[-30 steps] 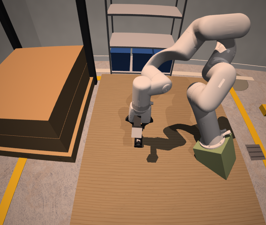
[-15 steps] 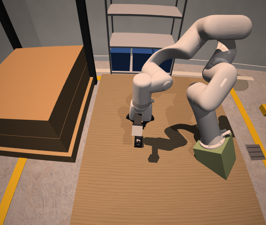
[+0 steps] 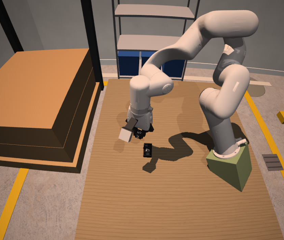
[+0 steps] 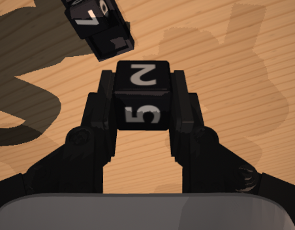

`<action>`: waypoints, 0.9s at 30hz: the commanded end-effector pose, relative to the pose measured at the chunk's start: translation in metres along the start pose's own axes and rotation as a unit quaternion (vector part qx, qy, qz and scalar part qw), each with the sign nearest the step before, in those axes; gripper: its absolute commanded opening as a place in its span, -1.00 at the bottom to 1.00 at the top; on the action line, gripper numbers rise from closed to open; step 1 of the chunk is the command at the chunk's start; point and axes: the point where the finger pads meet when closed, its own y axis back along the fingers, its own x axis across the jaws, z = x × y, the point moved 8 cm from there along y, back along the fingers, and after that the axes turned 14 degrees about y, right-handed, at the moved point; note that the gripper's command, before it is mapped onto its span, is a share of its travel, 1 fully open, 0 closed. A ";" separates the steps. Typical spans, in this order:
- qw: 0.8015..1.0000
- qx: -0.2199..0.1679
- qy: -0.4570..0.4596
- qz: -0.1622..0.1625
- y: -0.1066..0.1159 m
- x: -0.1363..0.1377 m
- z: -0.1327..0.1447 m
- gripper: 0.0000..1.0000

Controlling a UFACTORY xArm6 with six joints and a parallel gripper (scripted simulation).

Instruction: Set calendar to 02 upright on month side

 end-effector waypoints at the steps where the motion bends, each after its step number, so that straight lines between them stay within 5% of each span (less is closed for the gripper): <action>1: 0.997 -0.011 -0.081 0.000 0.001 0.019 -0.010 -0.47; 11: 0.981 -0.011 -0.191 0.001 0.001 0.044 -0.024 -0.47; 27: 0.907 -0.011 -0.421 0.004 -0.010 0.095 -0.061 -0.47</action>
